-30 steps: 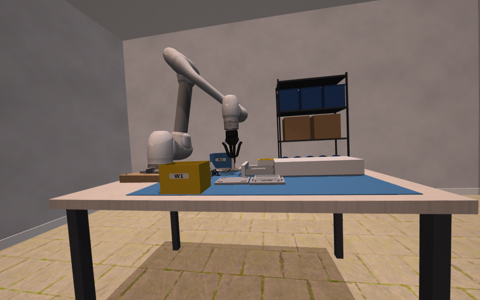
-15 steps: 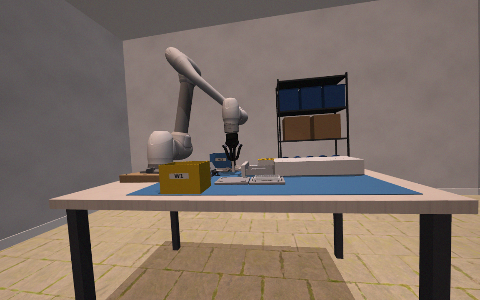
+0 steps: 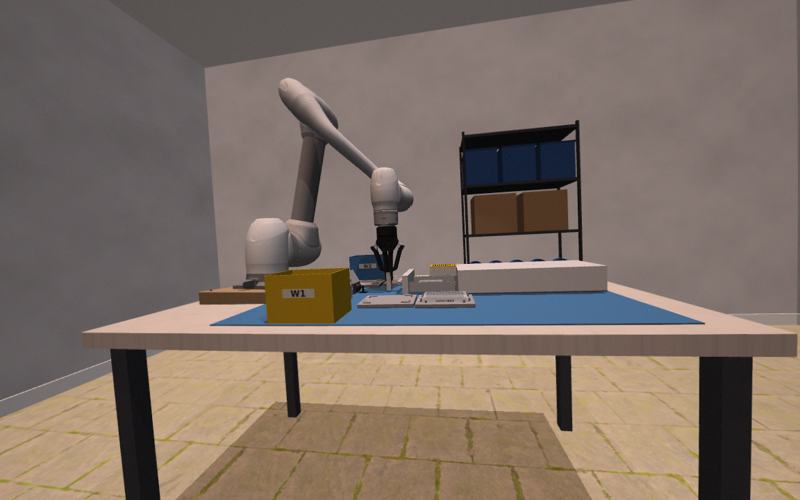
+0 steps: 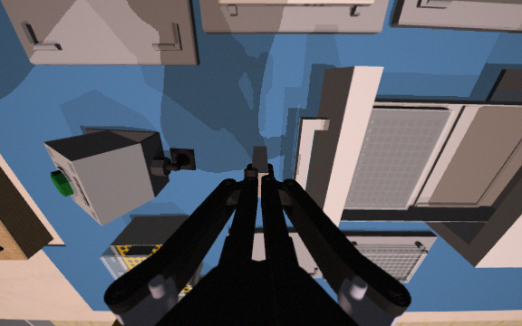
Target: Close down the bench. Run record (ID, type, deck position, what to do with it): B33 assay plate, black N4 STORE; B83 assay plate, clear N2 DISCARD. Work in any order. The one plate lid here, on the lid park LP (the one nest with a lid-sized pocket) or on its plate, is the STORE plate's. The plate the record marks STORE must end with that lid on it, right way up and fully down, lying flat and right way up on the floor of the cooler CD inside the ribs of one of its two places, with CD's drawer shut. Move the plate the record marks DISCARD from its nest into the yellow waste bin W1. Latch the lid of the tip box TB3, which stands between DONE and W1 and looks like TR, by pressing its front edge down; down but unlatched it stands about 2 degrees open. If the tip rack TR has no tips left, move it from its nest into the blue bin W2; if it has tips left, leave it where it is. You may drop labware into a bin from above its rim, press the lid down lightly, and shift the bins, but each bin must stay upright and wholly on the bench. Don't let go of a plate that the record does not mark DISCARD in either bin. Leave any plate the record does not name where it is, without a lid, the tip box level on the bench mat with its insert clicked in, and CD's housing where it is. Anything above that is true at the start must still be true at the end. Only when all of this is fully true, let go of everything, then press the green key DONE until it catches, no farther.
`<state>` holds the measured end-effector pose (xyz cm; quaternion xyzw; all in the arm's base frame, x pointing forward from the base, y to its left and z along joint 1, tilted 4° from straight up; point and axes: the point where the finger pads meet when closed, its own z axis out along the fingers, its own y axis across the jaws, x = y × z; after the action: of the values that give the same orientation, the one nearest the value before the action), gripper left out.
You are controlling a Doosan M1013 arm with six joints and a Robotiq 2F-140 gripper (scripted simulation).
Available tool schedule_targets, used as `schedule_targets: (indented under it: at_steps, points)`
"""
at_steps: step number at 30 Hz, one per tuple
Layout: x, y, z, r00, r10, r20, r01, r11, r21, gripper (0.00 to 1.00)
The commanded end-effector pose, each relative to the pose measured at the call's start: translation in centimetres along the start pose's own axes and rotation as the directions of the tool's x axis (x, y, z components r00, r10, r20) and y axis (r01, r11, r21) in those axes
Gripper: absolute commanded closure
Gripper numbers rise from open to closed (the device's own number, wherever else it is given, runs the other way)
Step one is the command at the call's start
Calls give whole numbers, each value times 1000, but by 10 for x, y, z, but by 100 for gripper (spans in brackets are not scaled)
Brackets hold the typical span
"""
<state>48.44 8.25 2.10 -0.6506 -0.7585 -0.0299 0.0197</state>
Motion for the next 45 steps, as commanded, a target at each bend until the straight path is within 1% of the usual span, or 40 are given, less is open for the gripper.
schedule_targets:
  at_steps: [1,38,45]
  points:
    - [0,0,0,1000,0,0,0,1000,0,100]
    - [0,0,0,1000,0,0,0,1000,0,100]
    - [0,9,0,1000,0,0,0,1000,0,100]
